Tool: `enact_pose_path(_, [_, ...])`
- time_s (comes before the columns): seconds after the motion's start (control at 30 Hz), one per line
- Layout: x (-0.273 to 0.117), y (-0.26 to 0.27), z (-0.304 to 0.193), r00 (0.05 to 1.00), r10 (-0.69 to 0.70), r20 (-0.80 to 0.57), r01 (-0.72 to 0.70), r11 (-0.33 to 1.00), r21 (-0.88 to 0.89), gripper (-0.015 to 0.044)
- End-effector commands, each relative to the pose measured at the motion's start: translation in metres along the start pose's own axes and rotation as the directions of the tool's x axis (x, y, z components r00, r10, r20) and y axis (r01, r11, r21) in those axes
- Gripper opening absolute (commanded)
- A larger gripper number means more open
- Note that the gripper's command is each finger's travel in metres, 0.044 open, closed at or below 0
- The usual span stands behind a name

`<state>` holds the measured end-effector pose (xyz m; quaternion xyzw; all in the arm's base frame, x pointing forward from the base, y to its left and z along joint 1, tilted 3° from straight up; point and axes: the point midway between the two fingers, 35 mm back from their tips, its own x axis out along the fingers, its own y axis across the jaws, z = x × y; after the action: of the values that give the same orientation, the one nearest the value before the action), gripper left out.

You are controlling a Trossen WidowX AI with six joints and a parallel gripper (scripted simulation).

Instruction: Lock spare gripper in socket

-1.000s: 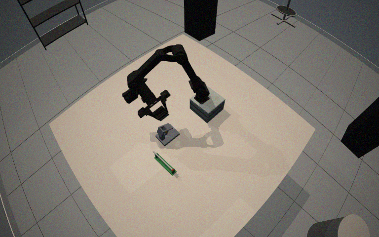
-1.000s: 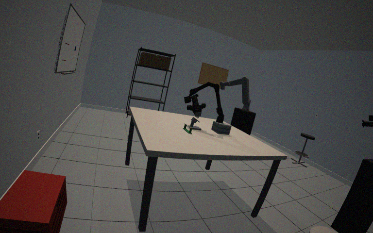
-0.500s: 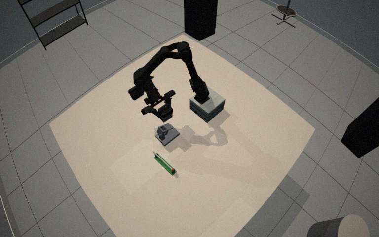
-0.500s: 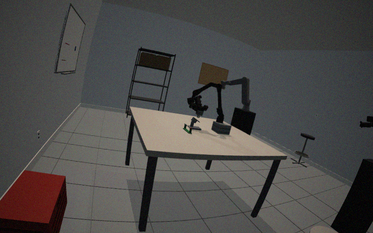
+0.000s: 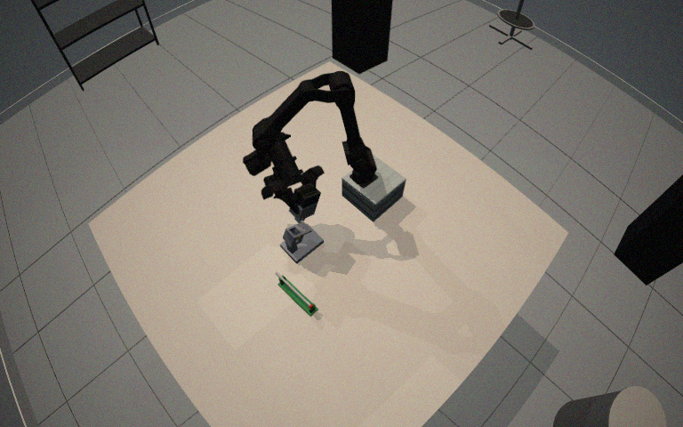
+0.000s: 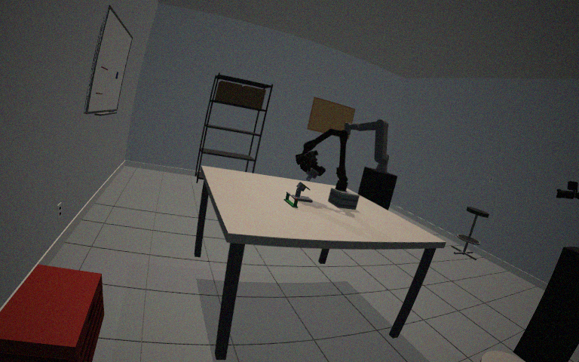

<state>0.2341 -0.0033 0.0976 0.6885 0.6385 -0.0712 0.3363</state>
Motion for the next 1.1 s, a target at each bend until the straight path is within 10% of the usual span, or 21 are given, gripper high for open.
enact_pose_path(0.0, [0.0, 0.001, -0.006, 0.998, 0.054, -0.019, -0.055, 0.996, -0.075, 0.0])
enact_pose_path(1.07, [0.018, 0.004, 0.021, 0.999, 0.051, -0.005, -0.051, 0.995, -0.087, 0.0])
